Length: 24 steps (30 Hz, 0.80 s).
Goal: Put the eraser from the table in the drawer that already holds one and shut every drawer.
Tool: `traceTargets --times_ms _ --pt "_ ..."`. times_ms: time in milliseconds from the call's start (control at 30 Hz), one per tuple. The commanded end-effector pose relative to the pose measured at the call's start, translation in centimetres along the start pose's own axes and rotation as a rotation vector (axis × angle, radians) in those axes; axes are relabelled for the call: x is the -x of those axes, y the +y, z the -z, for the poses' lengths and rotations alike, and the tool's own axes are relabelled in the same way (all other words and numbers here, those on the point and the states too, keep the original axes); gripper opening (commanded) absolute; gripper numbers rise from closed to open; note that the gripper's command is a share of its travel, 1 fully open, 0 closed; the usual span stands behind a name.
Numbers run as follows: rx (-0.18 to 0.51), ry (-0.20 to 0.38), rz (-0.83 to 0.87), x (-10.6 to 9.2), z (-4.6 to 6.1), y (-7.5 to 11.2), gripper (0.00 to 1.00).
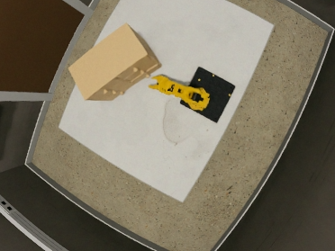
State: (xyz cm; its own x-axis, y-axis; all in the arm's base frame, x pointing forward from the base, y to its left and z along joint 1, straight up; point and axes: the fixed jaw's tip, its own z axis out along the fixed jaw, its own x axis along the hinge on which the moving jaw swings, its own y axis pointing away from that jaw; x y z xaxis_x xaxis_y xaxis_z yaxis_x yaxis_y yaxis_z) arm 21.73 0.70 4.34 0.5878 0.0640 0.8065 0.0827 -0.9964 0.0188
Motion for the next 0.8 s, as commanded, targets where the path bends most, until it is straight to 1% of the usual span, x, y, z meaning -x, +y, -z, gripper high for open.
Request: traceTargets --times_ms 0,667,767 --pt "0.008 0.000 0.001 0.08 -0.03 0.22 0.21" --pt "0.010 0.000 -0.001 0.11 -0.05 0.27 0.21" --pt "0.025 0.000 -0.012 -0.09 -0.78 0.70 0.21"
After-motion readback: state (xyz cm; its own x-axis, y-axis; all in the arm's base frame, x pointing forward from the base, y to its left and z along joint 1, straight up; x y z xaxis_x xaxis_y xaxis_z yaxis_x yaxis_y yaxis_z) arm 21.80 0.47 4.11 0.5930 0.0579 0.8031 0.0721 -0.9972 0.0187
